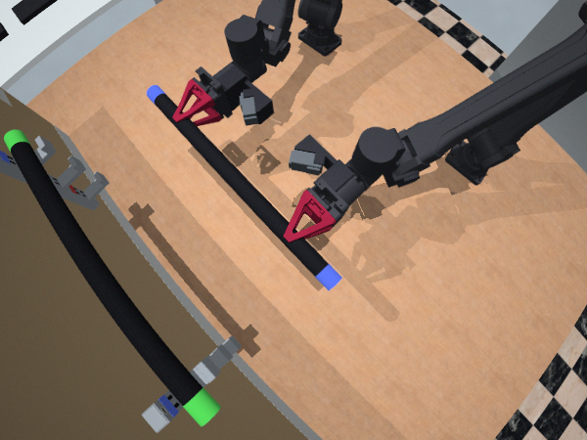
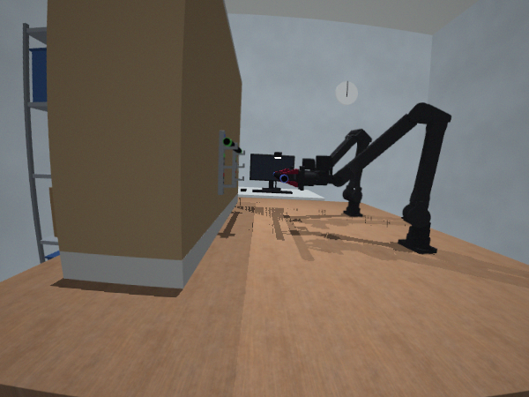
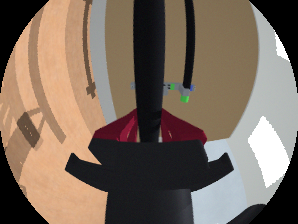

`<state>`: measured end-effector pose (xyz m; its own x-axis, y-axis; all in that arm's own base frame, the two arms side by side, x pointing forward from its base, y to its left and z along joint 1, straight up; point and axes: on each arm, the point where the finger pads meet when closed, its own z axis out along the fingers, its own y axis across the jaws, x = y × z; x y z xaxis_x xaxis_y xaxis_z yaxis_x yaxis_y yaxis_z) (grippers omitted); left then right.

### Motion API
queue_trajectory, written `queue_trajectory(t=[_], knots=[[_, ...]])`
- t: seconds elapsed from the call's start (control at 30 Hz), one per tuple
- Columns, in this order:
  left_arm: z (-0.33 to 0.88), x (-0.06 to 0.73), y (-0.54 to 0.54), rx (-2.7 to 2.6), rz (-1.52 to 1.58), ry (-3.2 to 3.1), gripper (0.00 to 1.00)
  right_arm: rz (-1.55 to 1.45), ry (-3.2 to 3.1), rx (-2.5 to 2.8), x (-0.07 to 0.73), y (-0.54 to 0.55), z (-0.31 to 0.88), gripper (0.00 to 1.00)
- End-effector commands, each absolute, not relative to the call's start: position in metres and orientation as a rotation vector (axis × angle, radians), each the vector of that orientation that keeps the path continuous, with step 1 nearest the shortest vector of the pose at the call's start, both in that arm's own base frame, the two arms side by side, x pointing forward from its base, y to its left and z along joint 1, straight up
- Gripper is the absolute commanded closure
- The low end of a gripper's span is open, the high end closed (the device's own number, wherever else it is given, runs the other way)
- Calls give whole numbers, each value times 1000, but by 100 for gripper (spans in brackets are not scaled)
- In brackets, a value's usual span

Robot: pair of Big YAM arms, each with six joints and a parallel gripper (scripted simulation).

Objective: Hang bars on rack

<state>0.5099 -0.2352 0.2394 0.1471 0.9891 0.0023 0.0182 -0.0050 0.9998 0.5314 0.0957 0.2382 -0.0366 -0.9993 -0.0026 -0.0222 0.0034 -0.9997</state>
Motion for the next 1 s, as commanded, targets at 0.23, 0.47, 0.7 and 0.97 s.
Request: queue_trajectory(t=[0.23,0.47,0.7,0.97], knots=[[276,548,-234,1213,1118,1105,100,-1250,1232,-1128,568,88,275,100],[276,556,-234,1213,1118,1105,100,-1250,1232,-1128,577,88,276,100],[277,568,-236,1213,1118,1105,100,-1250,1232,-1128,588,88,277,100],[278,578,-237,1213,1118,1105,100,-1250,1232,-1128,598,87,278,100]])
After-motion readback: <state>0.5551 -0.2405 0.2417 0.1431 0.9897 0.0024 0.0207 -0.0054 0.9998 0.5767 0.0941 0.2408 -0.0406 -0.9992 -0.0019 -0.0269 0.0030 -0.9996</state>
